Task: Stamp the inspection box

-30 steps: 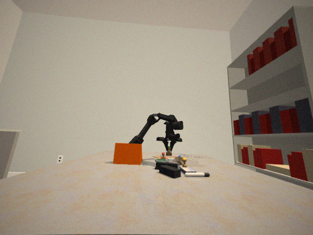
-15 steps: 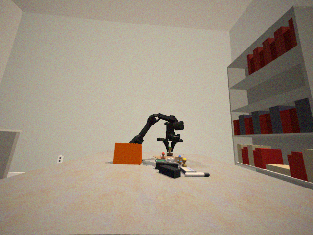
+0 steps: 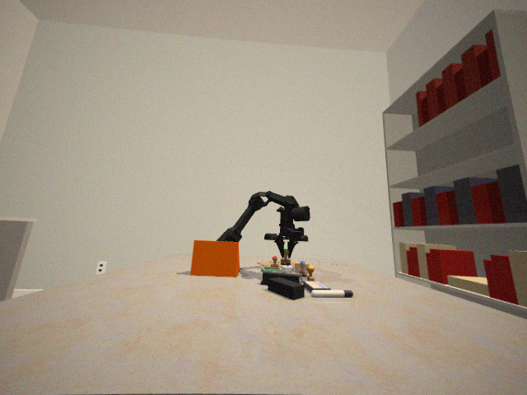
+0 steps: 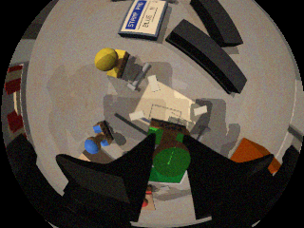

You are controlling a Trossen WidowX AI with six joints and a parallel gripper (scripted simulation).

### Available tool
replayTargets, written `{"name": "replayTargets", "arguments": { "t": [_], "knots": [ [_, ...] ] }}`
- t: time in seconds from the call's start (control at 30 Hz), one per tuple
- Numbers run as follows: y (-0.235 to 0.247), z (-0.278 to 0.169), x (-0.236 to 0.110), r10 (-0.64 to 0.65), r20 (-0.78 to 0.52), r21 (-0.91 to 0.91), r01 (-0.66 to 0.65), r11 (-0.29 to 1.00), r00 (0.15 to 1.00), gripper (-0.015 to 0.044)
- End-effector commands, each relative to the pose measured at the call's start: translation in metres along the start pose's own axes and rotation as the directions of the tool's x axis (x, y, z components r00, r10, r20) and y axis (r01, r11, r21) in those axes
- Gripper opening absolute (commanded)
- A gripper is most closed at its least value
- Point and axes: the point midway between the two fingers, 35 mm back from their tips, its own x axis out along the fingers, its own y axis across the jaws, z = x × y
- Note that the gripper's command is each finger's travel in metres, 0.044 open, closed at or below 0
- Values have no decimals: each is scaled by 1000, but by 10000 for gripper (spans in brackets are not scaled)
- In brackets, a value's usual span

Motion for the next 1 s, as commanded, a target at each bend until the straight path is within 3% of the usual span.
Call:
{"name": "replayTargets", "arguments": {
  "t": [0.0,0.97],
  "knots": [
    [0,0,4,2,-3,8,-2,1000,1000,0],
    [0,-1,23,2,-1,8,-2,1000,1000,0]
  ]
}}
